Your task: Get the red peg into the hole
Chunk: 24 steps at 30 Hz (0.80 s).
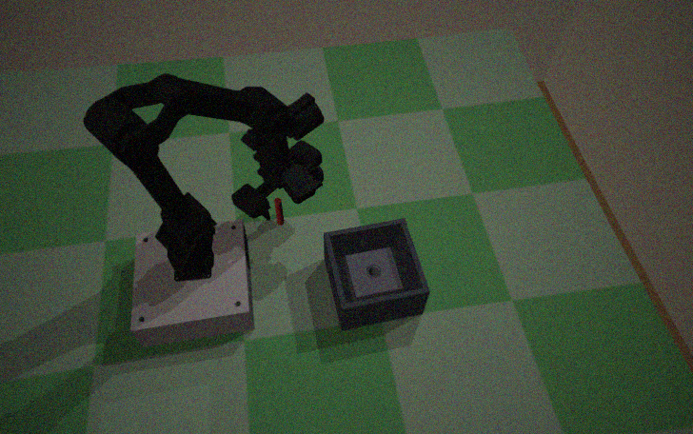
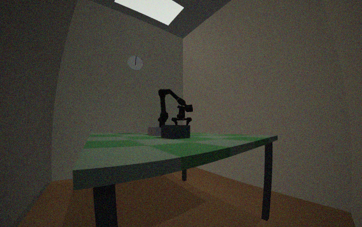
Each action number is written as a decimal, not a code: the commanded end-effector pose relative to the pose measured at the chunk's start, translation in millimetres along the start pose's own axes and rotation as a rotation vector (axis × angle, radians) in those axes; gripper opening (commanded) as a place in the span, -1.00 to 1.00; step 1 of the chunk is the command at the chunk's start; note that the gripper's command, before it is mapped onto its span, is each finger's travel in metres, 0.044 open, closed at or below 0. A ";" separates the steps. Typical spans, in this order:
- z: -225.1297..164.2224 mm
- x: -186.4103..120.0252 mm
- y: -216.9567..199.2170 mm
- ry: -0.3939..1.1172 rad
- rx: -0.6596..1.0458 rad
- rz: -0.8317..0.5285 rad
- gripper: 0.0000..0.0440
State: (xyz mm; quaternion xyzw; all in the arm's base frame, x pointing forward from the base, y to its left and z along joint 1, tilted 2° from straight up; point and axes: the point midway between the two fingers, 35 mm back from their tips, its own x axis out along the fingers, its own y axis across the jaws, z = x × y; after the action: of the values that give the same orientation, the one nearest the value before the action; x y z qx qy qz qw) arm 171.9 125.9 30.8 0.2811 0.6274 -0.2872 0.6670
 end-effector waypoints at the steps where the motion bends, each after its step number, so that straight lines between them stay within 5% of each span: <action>1: -0.6 17.6 -1.2 -0.008 0.042 0.011 1.00; 9: -4.3 43.2 -1.9 -0.008 0.103 0.039 0.88; 24: -8.9 49.8 -4.6 0.081 0.151 -0.002 -0.83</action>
State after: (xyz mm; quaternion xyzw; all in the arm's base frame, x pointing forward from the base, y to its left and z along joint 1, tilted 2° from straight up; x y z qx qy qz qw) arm 163.4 126.0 -20.9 0.3398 0.6218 -0.3259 0.6259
